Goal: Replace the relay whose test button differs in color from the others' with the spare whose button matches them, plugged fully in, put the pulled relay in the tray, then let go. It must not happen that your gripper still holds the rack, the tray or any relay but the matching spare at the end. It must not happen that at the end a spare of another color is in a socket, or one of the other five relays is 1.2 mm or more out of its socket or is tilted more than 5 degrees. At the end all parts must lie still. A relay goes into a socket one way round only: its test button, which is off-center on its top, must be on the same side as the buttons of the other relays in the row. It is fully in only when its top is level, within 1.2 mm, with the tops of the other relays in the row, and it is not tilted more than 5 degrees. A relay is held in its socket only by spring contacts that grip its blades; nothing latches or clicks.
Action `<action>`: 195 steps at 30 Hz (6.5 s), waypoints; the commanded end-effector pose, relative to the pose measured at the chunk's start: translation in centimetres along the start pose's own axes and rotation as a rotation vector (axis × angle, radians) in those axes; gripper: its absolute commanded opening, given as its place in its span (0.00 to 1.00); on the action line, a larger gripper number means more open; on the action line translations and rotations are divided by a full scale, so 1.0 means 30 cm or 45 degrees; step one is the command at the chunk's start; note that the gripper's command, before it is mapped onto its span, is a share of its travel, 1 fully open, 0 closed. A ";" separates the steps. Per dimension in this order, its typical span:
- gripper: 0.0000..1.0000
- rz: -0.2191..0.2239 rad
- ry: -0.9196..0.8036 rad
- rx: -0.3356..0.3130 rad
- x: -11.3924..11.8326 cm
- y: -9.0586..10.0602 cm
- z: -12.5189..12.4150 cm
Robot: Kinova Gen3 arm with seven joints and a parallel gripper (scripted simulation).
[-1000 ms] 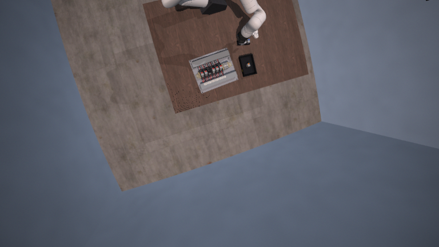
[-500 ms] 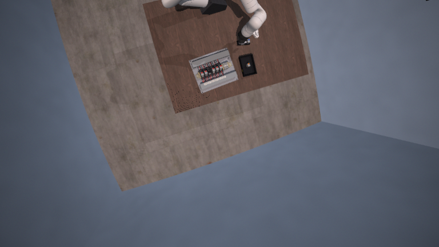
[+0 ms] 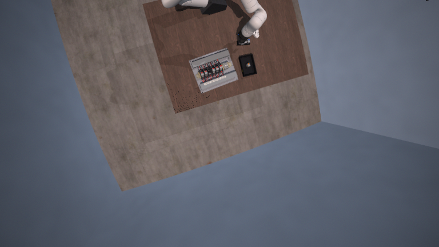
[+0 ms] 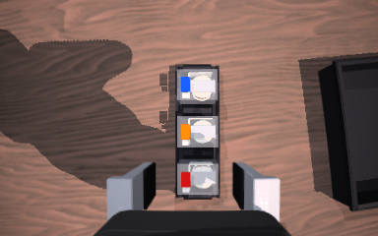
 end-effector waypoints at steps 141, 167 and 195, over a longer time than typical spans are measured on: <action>1.00 0.008 -0.003 0.001 0.009 -0.112 0.001; 1.00 0.006 0.000 0.001 0.002 -0.133 0.002; 1.00 0.007 0.000 0.001 0.004 -0.123 0.001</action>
Point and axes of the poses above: the point where the finger pads meet when closed, its own y axis back along the fingers, its own x axis across the jaws, z = x × y, the point moved 2 cm from there along y, back along the fingers, and after that the axes turned 3 degrees about -y, right-handed, at the moved point
